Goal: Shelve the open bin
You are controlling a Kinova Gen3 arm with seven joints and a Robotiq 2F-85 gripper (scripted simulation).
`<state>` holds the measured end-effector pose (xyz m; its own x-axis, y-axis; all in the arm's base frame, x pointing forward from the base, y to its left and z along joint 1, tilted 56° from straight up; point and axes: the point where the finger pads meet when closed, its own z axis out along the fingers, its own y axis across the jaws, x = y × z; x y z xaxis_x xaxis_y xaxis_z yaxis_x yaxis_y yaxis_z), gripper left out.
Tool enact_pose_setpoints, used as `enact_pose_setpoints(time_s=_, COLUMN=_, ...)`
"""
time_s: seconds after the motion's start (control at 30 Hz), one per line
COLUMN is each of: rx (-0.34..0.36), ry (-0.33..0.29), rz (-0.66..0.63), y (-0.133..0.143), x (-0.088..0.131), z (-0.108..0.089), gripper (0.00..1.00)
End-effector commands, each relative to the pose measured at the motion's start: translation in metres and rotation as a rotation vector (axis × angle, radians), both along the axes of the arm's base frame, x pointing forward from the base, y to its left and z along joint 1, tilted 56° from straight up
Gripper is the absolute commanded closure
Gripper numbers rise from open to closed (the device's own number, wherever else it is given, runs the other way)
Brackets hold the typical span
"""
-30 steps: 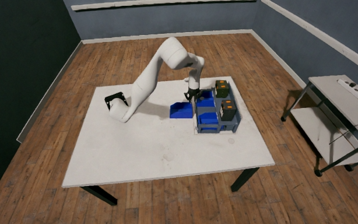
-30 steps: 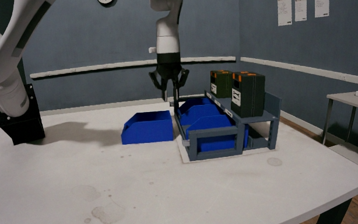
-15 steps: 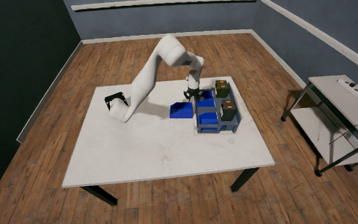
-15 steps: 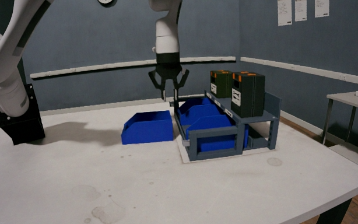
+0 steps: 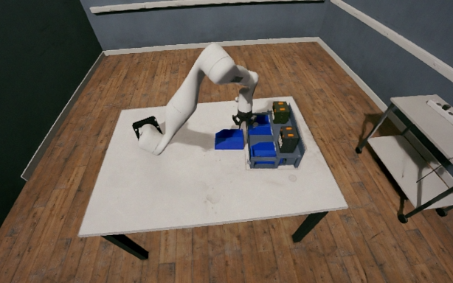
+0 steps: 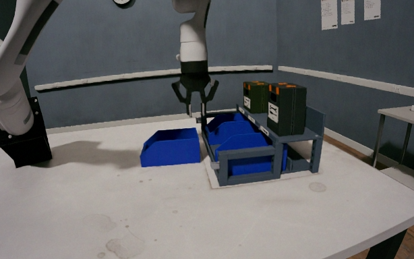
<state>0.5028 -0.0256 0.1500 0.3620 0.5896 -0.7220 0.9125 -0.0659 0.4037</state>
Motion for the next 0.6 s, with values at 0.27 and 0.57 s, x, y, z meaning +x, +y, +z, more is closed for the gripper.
enact_pose_setpoints(time_s=0.27, rx=0.002, ry=-0.009, rz=-0.004, y=0.0029, x=-0.0019, z=-0.0020, gripper=0.61)
enact_pose_setpoints(time_s=0.57, rx=0.002, ry=-0.009, rz=-0.004, y=0.0029, x=-0.0019, z=-0.0020, gripper=0.61)
